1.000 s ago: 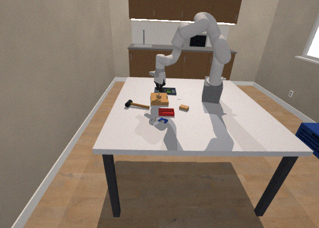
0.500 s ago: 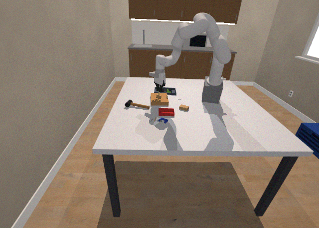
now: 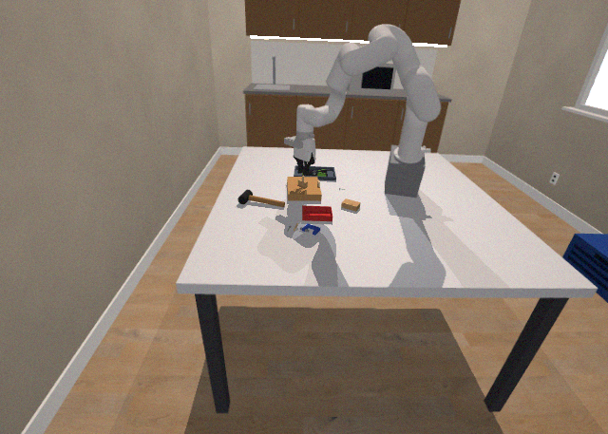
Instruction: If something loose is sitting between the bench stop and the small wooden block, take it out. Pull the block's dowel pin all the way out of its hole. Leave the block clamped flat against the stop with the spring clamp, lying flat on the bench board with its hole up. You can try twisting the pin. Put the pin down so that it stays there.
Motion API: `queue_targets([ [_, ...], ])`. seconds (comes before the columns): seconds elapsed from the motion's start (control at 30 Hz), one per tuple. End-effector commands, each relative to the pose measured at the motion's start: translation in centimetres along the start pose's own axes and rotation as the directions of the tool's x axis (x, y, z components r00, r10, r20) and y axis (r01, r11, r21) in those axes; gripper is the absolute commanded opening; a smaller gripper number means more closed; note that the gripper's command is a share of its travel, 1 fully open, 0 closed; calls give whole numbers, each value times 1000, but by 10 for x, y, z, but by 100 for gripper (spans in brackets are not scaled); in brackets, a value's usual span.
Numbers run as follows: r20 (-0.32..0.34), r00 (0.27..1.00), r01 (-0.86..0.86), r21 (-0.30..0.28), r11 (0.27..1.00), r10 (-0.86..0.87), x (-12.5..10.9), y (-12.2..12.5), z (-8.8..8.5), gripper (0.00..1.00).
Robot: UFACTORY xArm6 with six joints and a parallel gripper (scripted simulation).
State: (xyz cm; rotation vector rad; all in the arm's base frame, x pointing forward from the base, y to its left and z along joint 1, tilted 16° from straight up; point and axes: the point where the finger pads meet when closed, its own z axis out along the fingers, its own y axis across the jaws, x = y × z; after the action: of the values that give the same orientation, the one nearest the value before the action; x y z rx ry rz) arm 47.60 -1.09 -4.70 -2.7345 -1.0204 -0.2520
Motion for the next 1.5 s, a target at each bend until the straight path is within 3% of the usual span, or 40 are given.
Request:
queue_targets([
  [0.0, -3, 1000, 0, -4, 1000, -1, 1, 1, -1, 28],
  [1.47, -3, 1000, 0, -3, 1000, 0, 1, 1, 29, 28],
])
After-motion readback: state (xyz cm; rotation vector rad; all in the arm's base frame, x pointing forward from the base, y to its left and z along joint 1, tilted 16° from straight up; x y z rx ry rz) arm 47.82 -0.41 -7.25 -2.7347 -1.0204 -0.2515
